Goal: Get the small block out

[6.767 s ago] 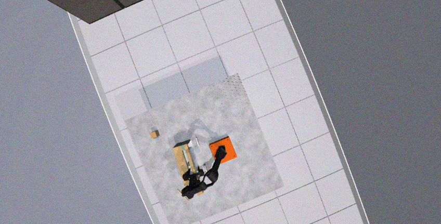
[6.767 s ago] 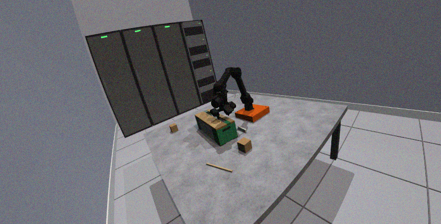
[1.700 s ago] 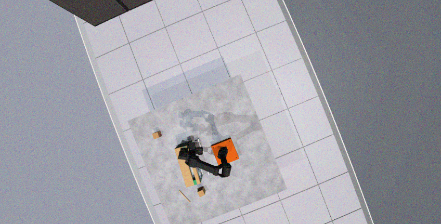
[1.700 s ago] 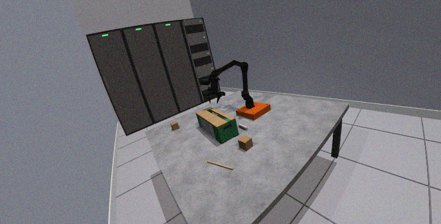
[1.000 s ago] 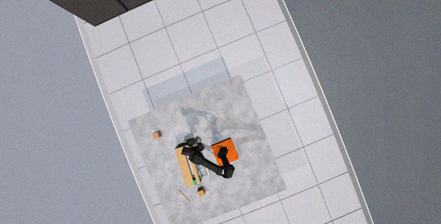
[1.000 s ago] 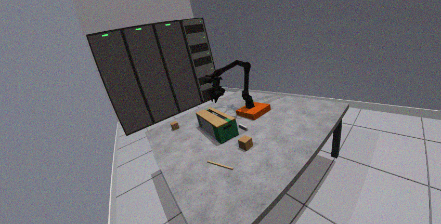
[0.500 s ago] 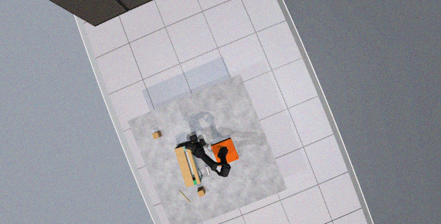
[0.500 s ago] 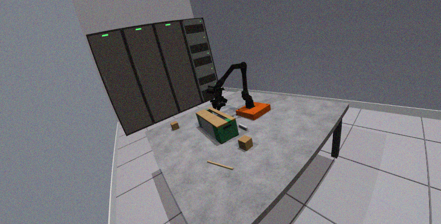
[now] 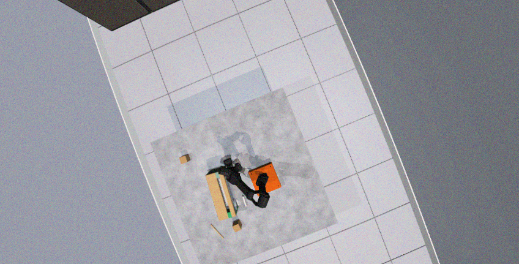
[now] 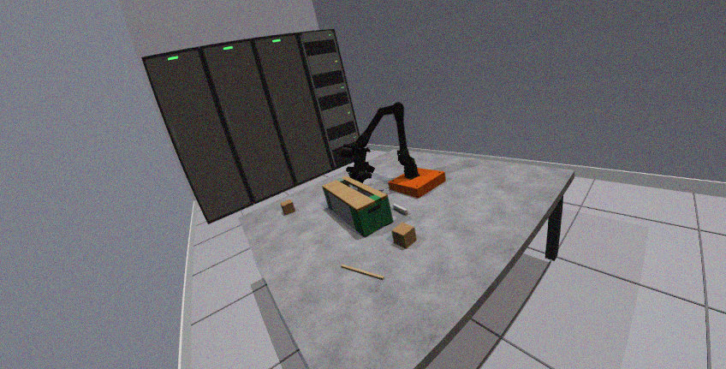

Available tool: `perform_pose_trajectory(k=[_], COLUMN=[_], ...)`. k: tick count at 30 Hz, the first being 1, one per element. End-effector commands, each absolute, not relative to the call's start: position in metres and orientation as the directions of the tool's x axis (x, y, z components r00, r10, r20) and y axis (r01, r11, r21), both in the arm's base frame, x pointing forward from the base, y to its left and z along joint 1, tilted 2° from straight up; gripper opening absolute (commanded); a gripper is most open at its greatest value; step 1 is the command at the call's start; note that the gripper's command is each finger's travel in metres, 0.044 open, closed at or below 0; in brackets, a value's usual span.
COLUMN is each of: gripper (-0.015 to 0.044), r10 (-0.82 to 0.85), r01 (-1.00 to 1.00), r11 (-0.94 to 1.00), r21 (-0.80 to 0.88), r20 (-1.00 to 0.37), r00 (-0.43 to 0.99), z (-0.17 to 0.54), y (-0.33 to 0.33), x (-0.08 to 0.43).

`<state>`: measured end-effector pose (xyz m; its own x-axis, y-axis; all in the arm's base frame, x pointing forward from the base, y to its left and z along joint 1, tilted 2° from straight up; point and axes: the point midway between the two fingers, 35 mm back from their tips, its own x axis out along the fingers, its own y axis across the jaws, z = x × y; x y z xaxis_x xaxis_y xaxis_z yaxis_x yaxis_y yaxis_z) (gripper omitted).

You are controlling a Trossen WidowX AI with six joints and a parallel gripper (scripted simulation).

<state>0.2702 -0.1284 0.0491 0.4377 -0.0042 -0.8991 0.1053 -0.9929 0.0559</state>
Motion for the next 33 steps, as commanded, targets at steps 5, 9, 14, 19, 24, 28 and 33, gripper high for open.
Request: perform_pose_trajectory(k=[5,9,14,19,24,28,33], gripper=[0.0285,0.0285,0.0285,0.0285,0.0285,0.0180,0.0088], r10=[0.001,0.001,0.001,0.001,0.001,0.001,0.001], r01=[0.112,0.112,0.111,0.111,0.111,0.111,0.111], r11=[-0.992,-0.992,-0.992,-0.992,-0.992,-0.992,-0.992], r21=[0.053,0.053,0.052,0.052,0.052,0.052,0.052], r20=[-0.900,-0.900,-0.900,-0.900,-0.900,-0.900,-0.900], r00=[0.436,0.436,0.436,0.436,0.436,0.436,0.436], z=[0.036,0.029,0.021,0.012,0.007,0.007,0.007], y=[-0.127,-0.127,-0.127,-0.126,-0.126,-0.126,-0.126], x=[0.270,0.270,0.269,0.269,0.268,0.268,0.268])
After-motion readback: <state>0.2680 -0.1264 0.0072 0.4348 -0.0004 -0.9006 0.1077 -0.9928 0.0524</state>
